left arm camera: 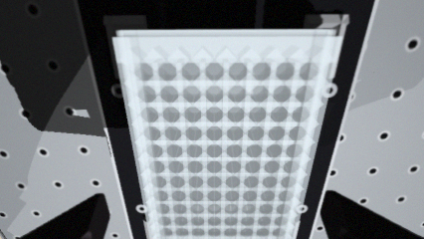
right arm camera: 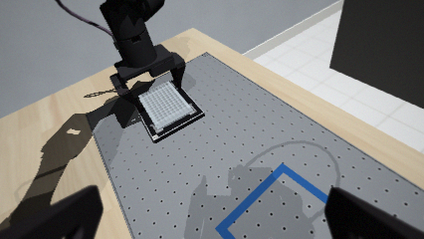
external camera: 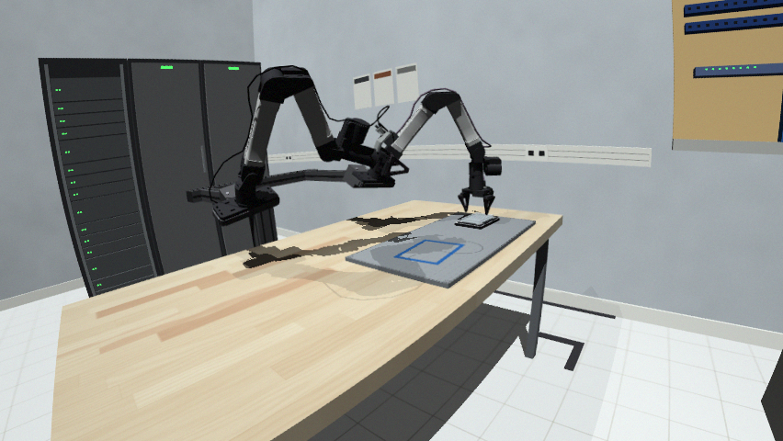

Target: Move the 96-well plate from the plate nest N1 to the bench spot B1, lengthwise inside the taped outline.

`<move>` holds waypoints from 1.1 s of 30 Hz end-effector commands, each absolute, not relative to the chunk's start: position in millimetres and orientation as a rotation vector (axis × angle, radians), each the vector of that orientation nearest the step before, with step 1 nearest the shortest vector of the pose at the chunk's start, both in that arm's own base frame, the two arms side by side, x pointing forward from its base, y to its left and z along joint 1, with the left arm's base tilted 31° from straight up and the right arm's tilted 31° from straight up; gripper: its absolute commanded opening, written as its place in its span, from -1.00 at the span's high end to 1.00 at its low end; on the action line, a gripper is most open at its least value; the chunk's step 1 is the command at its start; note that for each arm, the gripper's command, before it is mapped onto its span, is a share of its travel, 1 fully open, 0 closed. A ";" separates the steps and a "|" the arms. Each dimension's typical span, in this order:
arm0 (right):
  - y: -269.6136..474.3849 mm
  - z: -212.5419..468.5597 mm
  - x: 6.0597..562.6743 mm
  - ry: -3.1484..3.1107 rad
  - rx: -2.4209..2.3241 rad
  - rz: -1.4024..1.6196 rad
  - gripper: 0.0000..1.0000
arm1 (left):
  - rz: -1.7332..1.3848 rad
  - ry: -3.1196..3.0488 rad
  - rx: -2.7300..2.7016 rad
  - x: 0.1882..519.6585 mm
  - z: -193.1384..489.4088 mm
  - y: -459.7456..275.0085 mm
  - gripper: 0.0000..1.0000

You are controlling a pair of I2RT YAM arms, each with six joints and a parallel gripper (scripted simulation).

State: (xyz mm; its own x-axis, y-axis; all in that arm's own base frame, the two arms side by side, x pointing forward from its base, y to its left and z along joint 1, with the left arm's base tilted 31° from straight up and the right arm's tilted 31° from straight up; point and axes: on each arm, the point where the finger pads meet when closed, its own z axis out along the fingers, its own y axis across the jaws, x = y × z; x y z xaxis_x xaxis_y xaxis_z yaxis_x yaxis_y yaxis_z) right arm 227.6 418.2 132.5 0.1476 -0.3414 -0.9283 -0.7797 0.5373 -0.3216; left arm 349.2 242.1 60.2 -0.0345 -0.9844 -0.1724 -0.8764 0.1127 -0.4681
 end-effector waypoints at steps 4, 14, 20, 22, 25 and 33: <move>433.0 137.1 156.6 1.350 -1.180 0.299 -1.00 | -0.323 1.936 -1.769 354.6 72.8 249.4 -1.00; 439.6 133.6 116.2 1.295 -1.258 0.326 -1.00 | -0.323 1.935 -1.771 354.6 72.7 249.4 -1.00; 441.0 134.3 115.8 1.295 -1.257 0.334 -1.00 | -0.324 1.941 -1.783 359.8 61.8 249.5 -1.00; 441.0 134.3 115.8 1.295 -1.257 0.334 -1.00 | -0.323 1.941 -1.783 362.4 59.6 250.2 -1.00; 441.1 134.5 115.8 1.295 -1.256 0.334 -1.00 | -0.319 1.940 -1.784 365.5 56.3 251.9 -1.00; 441.1 134.8 115.9 1.294 -1.255 0.335 -1.00 | -0.318 1.939 -1.785 370.1 48.5 253.4 -1.00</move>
